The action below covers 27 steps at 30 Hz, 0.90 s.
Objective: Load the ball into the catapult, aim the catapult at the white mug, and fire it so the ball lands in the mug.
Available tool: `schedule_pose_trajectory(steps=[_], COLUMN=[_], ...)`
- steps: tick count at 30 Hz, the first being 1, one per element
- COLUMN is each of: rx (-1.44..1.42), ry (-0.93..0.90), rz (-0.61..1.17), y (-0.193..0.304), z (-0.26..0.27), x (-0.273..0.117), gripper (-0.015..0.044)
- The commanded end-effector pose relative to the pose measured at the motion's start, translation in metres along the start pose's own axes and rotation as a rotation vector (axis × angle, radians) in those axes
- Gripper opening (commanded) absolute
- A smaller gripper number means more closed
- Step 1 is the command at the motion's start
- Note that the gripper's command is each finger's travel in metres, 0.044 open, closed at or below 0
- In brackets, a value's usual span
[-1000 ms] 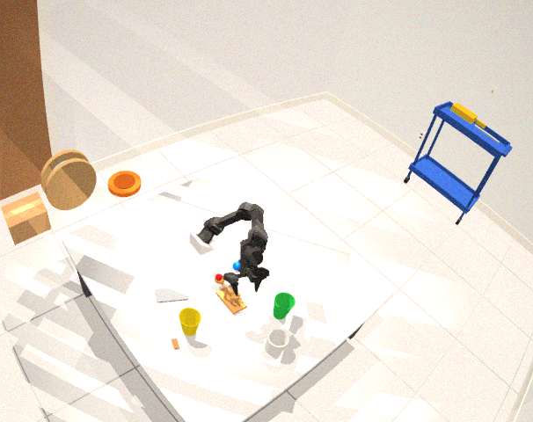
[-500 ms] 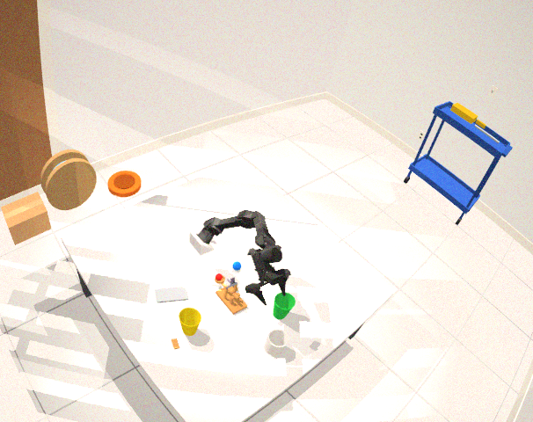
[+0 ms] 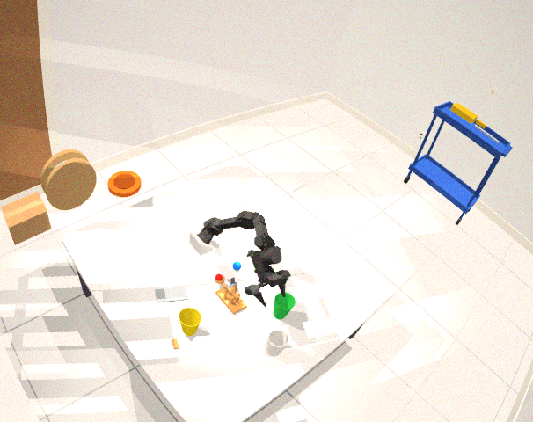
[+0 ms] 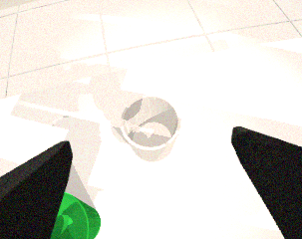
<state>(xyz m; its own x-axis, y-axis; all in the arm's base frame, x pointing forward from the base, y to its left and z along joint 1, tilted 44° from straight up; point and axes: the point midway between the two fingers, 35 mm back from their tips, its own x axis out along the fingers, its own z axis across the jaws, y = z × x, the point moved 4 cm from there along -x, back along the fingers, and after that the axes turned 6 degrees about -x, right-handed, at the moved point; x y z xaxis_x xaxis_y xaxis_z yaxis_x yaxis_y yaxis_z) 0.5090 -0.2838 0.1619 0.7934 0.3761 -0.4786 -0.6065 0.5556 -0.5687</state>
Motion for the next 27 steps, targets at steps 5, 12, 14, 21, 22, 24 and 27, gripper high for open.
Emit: schedule_pose_trajectory(steps=[5,12,14,21,22,24,27], rx=[-0.002,-0.002,-0.002,-0.002,-0.002,-0.006,-0.058], ry=[-0.007,-0.007,-0.007,-0.007,-0.007,-0.005,0.020], rz=[-0.003,-0.003,-0.003,-0.003,-0.003,-0.002,0.014], y=[-0.0015,-0.0015,-0.0015,-0.0015,-0.0015,-0.0012,0.0038], z=[0.0019,0.0019,0.0019,0.0019,0.0019,0.0021,0.0055], x=[-0.0001,-0.0001,-0.0001,-0.0001,-0.0001,-0.0001,0.0000], gripper=[0.0282,0.0099,0.0046,0.0000,0.0000,0.0000,0.0000])
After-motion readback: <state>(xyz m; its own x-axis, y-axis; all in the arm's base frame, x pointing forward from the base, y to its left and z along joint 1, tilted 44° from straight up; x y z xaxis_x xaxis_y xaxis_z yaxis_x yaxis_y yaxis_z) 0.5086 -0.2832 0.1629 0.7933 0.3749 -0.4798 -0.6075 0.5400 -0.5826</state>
